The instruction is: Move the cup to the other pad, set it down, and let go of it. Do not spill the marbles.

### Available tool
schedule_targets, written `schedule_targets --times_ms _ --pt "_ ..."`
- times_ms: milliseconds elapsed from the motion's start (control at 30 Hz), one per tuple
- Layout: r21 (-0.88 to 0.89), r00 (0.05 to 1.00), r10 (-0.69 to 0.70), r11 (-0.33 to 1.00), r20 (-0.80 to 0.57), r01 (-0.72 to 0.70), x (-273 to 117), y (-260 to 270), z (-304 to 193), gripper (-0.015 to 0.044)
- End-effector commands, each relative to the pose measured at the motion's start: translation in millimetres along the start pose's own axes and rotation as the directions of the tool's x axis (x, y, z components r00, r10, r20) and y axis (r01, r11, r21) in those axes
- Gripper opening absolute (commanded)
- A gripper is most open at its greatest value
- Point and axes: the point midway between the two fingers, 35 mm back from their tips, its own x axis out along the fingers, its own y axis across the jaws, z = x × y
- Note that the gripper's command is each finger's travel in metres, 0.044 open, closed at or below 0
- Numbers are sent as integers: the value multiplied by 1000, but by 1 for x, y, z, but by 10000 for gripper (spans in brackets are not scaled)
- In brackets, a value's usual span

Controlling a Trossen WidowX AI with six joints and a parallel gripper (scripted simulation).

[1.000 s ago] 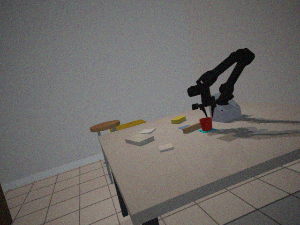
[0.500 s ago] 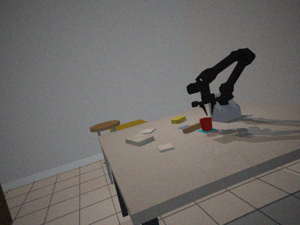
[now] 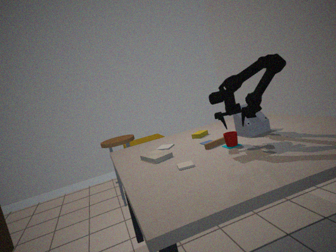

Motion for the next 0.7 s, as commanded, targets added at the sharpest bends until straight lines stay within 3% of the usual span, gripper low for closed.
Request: schedule_targets --times_ms 0,400,667 --pt "-10 1000 -11 1000 -1 11 -14 -3 2 440" --pt "-16 1000 -13 1000 0 13 -56 -2 -1 440" --pt "-8 1000 -10 1000 3 10 -54 -1 -2 440"
